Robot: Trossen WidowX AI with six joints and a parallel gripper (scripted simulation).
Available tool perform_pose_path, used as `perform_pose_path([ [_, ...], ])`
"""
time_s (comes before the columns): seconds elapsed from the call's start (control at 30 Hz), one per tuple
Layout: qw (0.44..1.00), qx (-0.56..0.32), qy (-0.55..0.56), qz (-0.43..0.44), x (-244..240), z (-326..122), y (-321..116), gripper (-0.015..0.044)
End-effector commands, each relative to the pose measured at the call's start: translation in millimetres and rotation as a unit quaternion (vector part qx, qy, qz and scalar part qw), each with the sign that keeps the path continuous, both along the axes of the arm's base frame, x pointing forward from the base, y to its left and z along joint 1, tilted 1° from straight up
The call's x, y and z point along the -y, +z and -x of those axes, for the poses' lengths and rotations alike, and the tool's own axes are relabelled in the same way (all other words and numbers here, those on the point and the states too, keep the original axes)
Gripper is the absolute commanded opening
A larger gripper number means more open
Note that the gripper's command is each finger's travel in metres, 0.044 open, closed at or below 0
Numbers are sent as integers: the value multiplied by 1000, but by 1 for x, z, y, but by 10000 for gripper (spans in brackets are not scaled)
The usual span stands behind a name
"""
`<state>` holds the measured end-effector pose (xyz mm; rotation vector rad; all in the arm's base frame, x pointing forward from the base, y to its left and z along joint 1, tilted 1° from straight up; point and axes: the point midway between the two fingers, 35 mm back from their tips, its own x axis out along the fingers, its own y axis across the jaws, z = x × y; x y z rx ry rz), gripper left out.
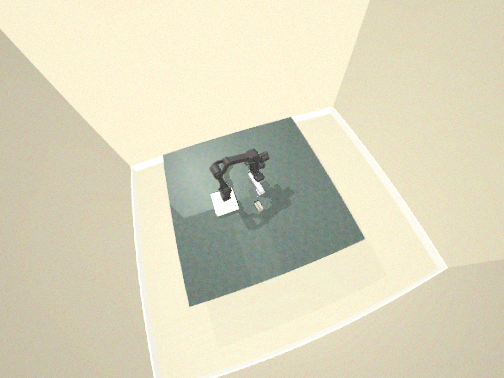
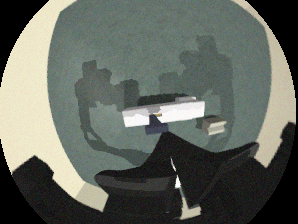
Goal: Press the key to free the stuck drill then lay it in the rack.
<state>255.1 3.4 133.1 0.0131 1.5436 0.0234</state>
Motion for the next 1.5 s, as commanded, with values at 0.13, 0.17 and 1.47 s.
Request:
perform_pose_path([
  [0.13,1000,0,3,9,-10,-2,0,0],
  [0.17,1000,0,2,11,-10,-2,-1,0],
  [1.47,1000,1,-1,16,-11,4,-9,0],
])
